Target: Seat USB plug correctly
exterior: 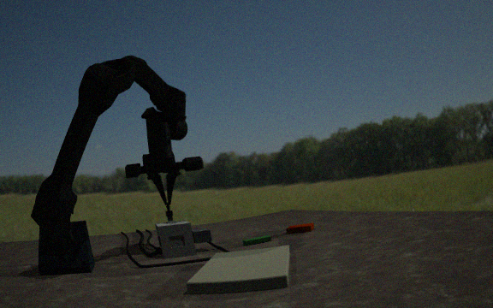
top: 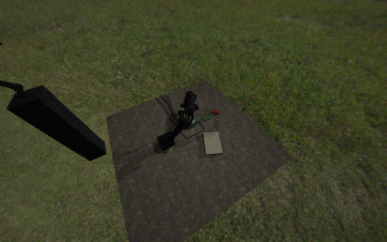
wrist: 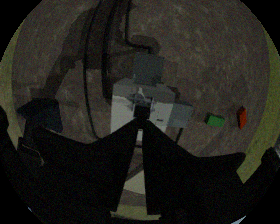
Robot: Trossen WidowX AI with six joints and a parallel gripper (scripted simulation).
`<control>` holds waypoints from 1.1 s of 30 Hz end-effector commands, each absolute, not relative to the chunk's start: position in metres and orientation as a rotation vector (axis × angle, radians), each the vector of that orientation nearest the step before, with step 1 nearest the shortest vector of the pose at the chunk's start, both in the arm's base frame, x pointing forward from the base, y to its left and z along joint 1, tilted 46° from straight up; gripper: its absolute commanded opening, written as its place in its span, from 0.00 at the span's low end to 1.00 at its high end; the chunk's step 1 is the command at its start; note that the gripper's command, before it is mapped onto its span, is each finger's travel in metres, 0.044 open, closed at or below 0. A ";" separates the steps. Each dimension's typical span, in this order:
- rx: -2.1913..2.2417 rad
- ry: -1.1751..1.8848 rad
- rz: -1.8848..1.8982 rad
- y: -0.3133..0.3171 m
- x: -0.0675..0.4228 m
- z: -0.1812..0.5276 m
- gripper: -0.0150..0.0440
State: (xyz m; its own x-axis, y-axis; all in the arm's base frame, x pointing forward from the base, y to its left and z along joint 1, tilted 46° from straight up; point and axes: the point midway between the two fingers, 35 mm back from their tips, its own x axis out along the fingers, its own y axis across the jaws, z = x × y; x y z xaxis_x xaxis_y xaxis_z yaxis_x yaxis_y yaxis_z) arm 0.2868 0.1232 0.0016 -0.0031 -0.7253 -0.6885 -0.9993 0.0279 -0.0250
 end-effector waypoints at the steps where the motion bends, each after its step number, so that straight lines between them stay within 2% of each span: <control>1: -1.757 1.781 0.675 0.122 0.287 0.001 0.25; 33: -1.757 1.781 0.674 0.120 0.287 -0.001 0.25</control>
